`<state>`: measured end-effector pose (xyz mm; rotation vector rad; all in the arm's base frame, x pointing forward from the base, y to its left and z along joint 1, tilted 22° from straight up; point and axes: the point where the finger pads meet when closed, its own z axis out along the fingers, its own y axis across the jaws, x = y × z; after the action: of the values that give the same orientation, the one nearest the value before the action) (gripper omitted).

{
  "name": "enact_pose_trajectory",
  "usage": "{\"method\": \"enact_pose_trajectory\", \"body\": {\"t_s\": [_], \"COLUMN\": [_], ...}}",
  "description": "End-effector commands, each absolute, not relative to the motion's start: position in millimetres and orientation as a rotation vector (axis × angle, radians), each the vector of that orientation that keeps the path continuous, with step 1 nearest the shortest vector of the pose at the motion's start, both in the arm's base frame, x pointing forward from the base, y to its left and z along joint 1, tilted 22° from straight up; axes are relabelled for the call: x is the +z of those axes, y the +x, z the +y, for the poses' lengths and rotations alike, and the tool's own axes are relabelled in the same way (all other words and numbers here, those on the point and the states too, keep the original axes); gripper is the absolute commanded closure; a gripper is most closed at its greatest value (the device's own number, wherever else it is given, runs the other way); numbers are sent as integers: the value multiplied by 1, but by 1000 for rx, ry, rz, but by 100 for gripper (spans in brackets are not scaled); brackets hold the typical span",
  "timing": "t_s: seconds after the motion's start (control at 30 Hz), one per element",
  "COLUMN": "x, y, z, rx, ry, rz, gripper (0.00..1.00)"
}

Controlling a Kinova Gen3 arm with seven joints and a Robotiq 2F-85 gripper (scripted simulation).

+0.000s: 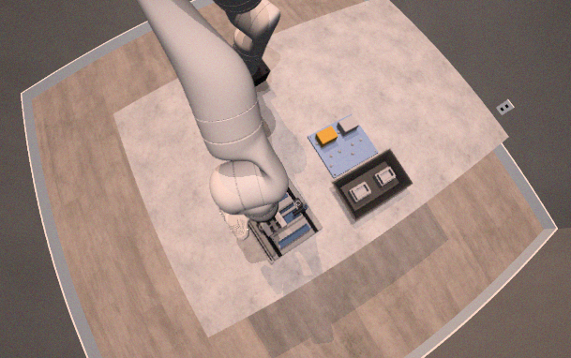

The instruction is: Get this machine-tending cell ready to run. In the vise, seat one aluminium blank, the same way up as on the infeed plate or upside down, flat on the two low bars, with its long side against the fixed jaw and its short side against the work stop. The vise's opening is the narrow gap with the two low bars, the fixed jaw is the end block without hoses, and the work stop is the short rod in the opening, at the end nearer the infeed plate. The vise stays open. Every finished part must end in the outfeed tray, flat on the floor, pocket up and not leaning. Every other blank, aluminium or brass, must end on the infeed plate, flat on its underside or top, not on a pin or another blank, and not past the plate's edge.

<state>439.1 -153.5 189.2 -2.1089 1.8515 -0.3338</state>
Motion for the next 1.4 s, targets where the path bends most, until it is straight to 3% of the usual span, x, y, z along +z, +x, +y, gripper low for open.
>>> {"method": "enact_pose_trajectory", "body": {"t_s": [0.0,1.37], "x": [186,177], "y": [440,445], "z": [-154,-153], "rx": [-336,-337], "ry": [-2107,-2107], "rz": [1852,1852], "gripper": [100,100]}}
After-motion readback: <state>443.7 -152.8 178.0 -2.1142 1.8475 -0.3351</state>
